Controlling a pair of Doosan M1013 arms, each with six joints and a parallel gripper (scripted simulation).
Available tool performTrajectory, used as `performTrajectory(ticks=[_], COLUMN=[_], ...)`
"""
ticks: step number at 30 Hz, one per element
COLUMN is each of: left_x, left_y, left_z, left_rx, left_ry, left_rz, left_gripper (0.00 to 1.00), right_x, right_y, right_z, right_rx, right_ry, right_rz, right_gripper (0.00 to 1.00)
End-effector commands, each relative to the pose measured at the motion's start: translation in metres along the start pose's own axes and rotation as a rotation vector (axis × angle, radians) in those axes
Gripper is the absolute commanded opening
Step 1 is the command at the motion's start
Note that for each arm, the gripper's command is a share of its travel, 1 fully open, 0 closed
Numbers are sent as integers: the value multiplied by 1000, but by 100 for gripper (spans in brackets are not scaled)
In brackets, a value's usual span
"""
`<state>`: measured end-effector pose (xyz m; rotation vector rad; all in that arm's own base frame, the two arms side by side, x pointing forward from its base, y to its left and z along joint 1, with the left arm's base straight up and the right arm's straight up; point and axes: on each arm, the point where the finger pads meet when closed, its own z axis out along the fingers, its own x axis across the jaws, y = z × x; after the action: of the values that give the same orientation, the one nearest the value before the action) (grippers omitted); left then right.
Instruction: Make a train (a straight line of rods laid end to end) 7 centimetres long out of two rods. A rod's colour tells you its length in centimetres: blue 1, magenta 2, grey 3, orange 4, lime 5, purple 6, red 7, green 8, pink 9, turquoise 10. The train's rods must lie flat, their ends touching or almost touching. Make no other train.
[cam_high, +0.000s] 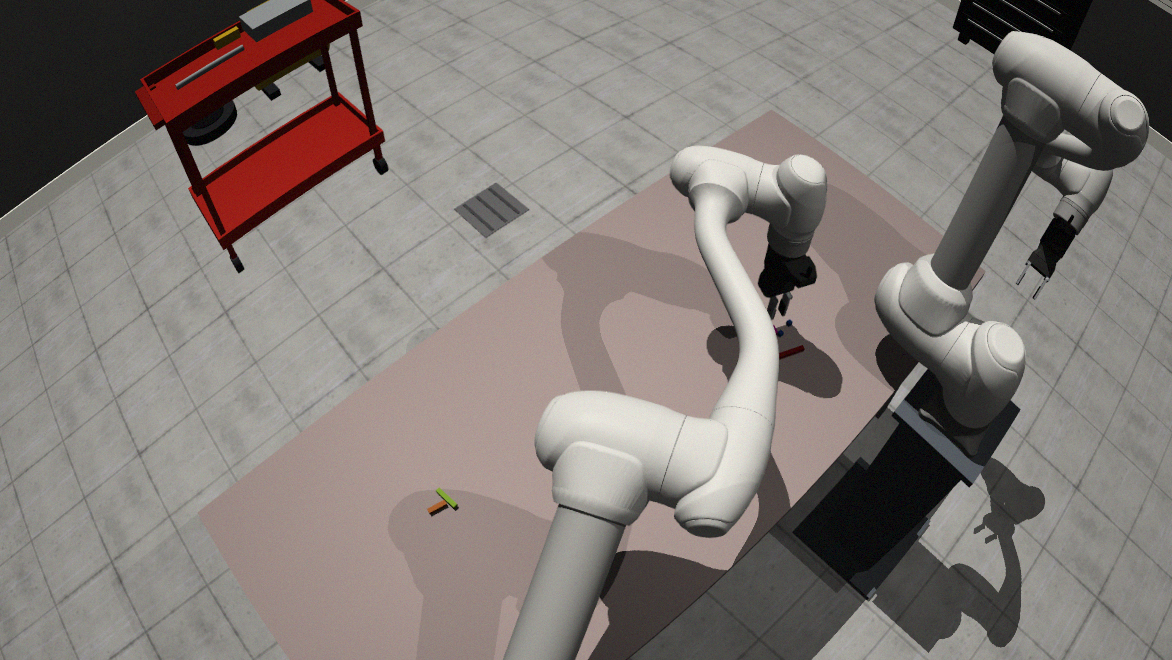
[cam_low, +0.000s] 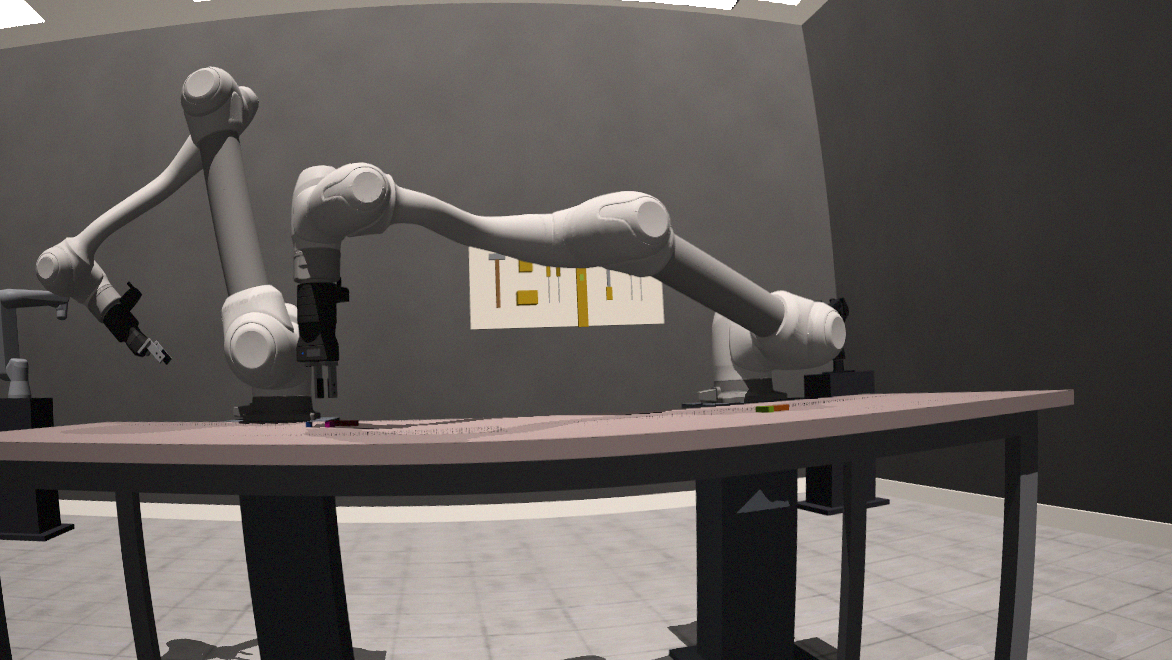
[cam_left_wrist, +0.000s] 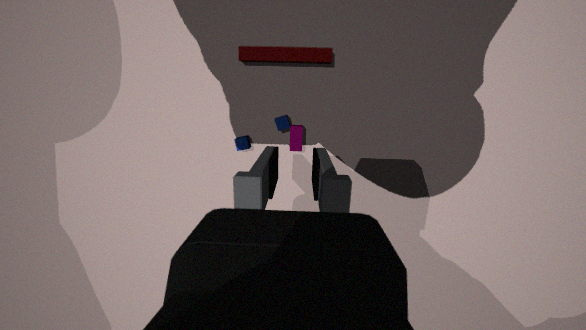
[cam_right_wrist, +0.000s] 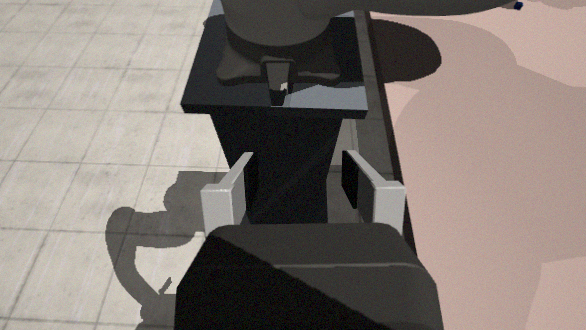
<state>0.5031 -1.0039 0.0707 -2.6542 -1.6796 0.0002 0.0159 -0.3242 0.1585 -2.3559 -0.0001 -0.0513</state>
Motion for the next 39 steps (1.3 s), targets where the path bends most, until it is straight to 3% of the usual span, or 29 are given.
performTrajectory(ticks=[1, 16, 39], left_x=[0, -1, -1], left_y=[0, 1, 1], left_z=[-1, 22, 33], left_rx=[-2, -2, -2], left_ry=[-1, -1, -1], left_rz=[0, 0, 0], left_gripper=[54, 54, 54], right_x=[0, 0, 0], right_y=[0, 0, 0], right_z=[0, 0, 0], right_rx=[-1, -1, -1], right_ry=[0, 0, 0], right_rz=[0, 0, 0], right_gripper=[100, 100, 100])
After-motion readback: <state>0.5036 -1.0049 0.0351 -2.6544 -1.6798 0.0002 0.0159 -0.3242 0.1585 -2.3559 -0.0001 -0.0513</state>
